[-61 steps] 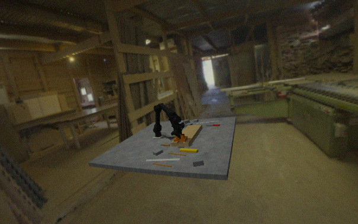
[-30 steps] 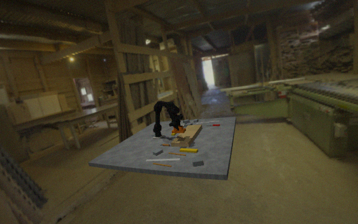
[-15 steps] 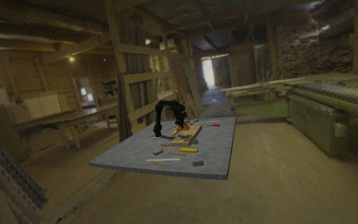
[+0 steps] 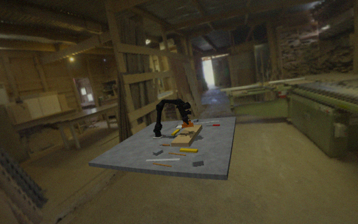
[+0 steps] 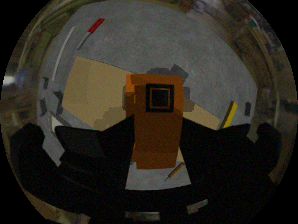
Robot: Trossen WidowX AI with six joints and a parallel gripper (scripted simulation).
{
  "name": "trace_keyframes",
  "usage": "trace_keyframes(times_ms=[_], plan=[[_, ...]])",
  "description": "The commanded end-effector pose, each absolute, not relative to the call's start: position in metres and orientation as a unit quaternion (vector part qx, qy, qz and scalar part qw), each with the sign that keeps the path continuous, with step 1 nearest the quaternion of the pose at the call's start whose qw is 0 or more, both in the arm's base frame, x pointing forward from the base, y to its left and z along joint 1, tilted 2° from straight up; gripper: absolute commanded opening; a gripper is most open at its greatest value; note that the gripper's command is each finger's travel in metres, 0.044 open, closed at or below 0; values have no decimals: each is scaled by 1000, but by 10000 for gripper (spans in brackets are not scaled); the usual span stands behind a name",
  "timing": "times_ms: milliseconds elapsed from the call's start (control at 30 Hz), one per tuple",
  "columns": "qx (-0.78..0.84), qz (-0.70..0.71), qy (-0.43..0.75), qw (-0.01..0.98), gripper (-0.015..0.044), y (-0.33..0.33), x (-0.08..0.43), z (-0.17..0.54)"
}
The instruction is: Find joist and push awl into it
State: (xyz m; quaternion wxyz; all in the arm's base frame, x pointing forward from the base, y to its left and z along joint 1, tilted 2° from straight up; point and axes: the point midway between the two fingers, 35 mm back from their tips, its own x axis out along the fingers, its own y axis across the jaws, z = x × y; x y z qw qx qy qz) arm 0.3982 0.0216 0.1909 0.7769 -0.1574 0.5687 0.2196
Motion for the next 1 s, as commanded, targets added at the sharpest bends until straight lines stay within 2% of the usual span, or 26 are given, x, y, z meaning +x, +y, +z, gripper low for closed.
trace_keyframes(times_ms=[0, 467, 967], plan=[[-176, 238, 557, 776, 0, 45, 393, 196], [-242, 326, 532, 743, 0, 135, 361, 192], [-309, 414, 496, 697, 0, 216, 304, 187]])
